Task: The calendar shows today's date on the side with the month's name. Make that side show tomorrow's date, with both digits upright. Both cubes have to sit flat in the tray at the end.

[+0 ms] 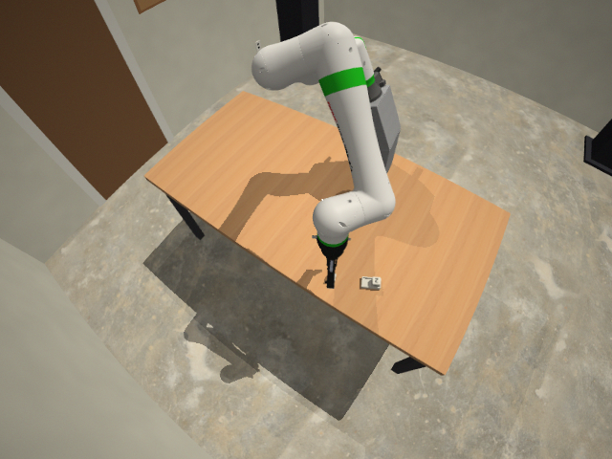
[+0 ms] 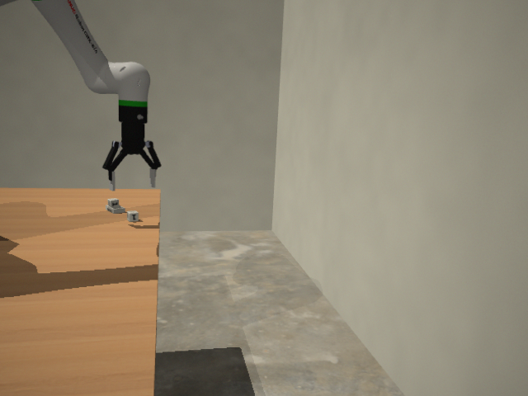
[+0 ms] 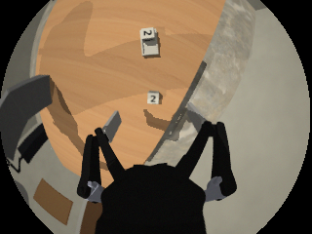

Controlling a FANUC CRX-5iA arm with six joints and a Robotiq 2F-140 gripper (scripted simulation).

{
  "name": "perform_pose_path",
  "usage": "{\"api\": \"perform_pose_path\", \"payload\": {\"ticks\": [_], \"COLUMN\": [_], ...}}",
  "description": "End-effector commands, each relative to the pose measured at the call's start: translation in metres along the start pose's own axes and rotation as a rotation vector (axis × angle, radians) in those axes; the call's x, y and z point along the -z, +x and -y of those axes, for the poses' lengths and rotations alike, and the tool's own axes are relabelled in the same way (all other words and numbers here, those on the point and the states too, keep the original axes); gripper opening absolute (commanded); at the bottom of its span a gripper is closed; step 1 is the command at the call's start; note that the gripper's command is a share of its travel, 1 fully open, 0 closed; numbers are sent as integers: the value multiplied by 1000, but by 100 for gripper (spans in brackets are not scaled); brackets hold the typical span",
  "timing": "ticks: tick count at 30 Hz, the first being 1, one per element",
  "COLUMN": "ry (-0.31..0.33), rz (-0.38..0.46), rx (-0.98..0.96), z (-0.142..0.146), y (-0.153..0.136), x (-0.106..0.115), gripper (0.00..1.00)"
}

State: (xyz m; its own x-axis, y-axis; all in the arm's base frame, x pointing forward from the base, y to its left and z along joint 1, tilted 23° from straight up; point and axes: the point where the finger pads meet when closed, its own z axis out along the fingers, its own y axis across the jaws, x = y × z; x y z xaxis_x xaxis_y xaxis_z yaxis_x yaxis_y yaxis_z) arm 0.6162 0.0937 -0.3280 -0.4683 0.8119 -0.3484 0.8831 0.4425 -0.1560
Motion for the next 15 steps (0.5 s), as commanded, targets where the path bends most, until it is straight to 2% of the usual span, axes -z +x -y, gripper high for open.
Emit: {"api": "perform_pose_path", "payload": {"ticks": [1,8,9,15], "ry": [-10,-10,-10,-10], "rz": [14,13,13,13], "rx": [-97,-147,-147,-147], "z": [0,0,0,0], "y": [0,0,0,0], "x": [1,1,1,1], "gripper": [100,100,36,36]}}
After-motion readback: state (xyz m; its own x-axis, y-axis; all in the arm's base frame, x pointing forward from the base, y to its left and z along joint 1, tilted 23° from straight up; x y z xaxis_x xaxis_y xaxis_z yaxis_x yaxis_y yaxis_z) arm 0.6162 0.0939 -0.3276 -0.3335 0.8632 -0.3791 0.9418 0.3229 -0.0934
